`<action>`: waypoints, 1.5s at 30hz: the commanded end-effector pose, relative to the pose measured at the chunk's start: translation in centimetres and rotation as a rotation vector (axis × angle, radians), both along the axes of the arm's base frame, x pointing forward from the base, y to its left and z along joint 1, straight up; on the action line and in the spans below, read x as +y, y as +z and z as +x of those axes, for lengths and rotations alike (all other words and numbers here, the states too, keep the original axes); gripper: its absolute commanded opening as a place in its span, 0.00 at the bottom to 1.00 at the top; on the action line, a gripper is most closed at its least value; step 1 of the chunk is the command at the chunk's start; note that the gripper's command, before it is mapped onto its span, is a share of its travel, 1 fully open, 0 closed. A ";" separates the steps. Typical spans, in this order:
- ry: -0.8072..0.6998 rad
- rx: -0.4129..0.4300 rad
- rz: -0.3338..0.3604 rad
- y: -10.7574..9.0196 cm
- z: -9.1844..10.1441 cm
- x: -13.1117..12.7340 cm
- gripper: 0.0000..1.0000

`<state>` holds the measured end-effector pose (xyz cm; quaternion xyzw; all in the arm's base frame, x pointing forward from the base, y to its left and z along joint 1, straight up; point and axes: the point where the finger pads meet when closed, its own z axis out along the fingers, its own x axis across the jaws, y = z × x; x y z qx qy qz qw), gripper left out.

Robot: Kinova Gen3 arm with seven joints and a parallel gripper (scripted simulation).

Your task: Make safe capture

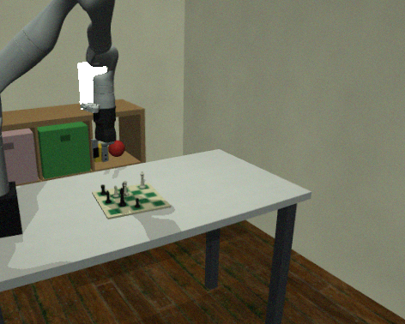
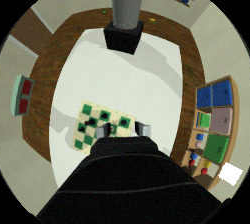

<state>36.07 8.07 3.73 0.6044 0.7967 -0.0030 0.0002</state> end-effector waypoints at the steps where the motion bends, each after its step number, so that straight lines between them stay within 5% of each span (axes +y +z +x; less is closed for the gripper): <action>1: 0.038 0.006 0.002 -0.3 -0.2 0.0 1.00; 29: 1.161 0.006 0.008 -3.6 0.0 0.2 1.00; 45: 1.349 -0.004 0.010 -4.1 0.3 0.6 1.00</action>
